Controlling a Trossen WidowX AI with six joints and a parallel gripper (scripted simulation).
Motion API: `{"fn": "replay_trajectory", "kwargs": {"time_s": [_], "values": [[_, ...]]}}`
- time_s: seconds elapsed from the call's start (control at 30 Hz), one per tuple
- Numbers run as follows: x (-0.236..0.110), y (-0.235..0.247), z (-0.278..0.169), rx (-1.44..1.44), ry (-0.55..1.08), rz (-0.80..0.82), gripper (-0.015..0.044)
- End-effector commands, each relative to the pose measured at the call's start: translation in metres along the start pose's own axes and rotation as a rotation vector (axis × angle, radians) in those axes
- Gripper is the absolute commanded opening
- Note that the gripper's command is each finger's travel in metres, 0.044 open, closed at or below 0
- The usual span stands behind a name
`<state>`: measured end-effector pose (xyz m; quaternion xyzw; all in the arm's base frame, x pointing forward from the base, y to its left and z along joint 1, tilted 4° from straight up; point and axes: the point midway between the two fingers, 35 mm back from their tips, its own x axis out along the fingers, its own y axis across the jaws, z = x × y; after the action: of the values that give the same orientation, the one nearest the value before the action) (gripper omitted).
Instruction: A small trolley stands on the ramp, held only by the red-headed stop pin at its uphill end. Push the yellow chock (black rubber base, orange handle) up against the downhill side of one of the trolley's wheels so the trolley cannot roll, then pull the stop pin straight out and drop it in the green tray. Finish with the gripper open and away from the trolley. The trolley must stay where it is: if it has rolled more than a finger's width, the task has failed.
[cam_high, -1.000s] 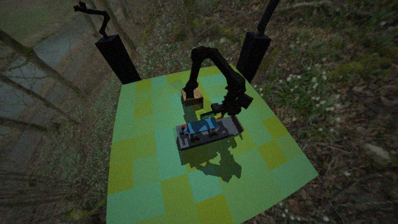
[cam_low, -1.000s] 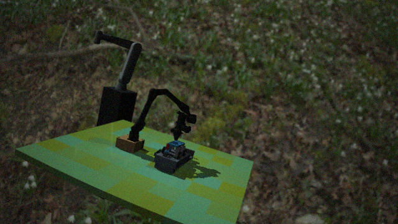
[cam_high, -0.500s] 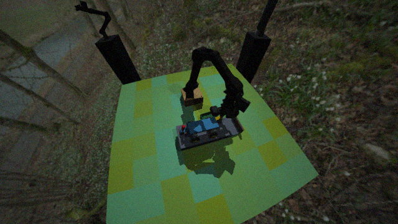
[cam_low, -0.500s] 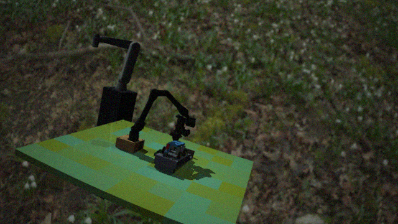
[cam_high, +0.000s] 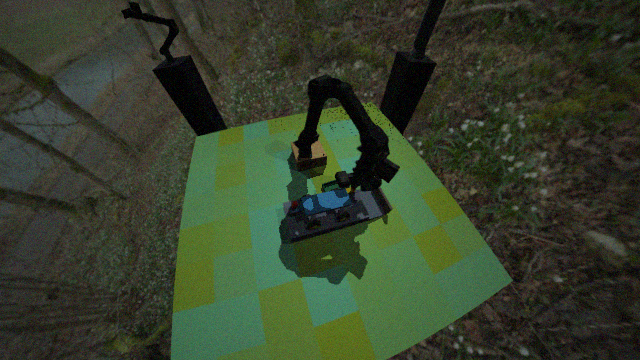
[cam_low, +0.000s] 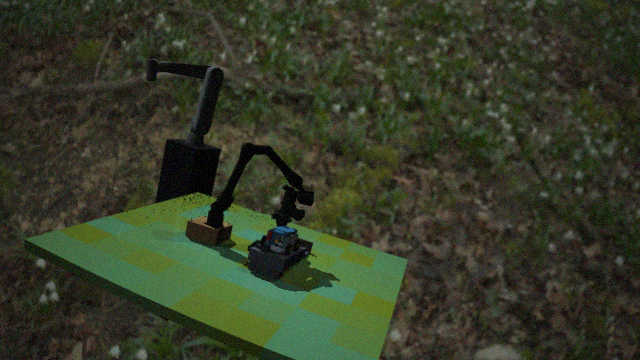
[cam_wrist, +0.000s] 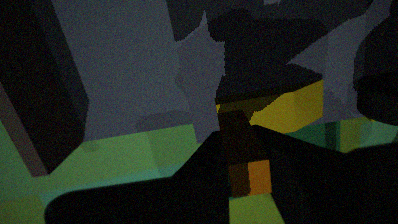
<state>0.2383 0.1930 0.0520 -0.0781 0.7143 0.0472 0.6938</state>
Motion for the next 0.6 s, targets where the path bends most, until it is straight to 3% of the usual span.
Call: {"fn": "replay_trajectory", "kwargs": {"time_s": [0.0,0.57], "values": [[-0.001,-0.005,0.0,-0.003,-0.009,-0.002,0.0],[0.0,-0.018,0.0,-0.003,-0.009,-0.003,0.0]]}}
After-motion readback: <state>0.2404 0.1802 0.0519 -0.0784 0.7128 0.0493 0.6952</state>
